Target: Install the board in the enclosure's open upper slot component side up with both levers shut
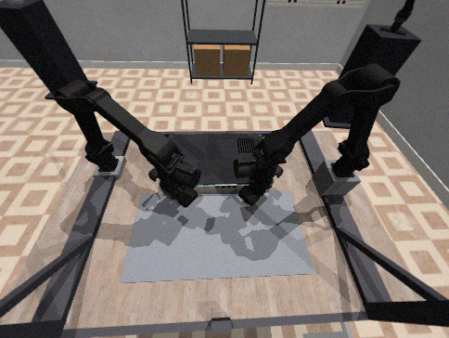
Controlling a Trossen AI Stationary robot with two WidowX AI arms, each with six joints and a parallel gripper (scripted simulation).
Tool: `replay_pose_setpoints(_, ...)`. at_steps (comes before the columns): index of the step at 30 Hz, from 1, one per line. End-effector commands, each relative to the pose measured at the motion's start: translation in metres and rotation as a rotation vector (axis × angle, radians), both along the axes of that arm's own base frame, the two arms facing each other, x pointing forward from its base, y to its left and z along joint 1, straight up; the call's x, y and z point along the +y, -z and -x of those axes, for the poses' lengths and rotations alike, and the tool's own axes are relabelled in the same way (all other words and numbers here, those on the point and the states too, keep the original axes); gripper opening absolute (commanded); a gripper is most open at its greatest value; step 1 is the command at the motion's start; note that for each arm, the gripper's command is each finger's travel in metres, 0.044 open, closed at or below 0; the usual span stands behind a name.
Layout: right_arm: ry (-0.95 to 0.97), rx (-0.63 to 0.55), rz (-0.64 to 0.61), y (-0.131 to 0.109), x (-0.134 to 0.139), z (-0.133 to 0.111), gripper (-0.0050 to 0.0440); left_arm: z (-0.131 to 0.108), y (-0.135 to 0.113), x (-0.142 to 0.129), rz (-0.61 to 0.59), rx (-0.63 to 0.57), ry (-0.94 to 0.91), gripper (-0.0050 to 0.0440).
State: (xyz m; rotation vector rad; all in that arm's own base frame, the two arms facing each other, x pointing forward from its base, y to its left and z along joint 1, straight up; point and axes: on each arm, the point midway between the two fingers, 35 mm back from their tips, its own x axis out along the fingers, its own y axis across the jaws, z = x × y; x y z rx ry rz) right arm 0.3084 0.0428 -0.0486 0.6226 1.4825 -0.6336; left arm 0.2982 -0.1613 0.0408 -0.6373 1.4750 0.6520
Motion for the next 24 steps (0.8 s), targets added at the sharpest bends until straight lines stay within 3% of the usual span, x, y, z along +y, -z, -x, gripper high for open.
replay_pose_setpoints(1,0.088,-0.016,-0.002,-0.004,0.004,-0.008,0.0009,-0.005,-0.008,-0.004,0.010,-0.023,-0.029,0.0009)
replay_pose_setpoints(12,0.265,-0.015,-0.004,-0.004,0.006,-0.014,0.0009,-0.006,-0.007,-0.004,0.009,-0.020,-0.028,0.0009)
replay_pose_setpoints(24,0.328,-0.016,-0.005,-0.005,0.006,-0.016,0.0009,-0.015,-0.007,-0.007,0.014,-0.020,-0.296,0.0009)
